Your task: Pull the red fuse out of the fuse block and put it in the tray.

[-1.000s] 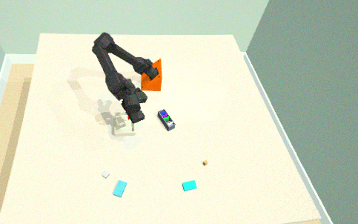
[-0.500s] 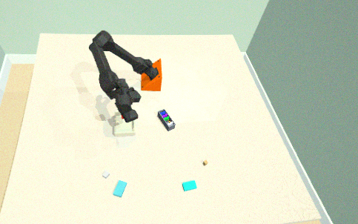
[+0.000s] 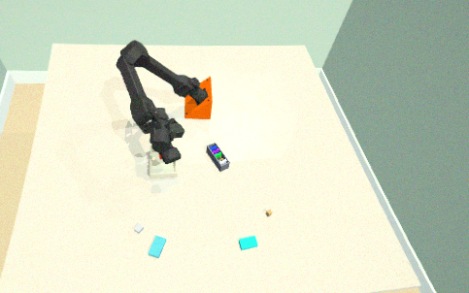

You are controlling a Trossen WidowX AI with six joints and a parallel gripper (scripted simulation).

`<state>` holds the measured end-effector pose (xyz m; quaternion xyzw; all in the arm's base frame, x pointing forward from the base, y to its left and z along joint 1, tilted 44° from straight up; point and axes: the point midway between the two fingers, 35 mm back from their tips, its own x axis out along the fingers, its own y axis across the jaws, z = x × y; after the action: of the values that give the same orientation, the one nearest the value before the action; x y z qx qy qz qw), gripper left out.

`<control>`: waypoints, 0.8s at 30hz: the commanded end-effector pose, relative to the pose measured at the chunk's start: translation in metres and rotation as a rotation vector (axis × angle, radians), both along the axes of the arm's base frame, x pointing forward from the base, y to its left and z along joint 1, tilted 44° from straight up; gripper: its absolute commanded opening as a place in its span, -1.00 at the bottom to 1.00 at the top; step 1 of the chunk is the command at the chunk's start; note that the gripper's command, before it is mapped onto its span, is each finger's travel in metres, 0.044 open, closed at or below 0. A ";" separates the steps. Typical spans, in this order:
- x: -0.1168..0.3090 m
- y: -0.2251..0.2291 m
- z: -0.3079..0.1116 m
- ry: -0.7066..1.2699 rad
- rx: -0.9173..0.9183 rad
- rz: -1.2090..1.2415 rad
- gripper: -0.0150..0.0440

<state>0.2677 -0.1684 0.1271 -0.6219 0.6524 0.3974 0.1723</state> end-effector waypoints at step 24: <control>0.003 0.020 0.020 0.008 -0.002 0.001 0.63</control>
<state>0.2658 -0.1611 0.1333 -0.6172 0.6547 0.4027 0.1681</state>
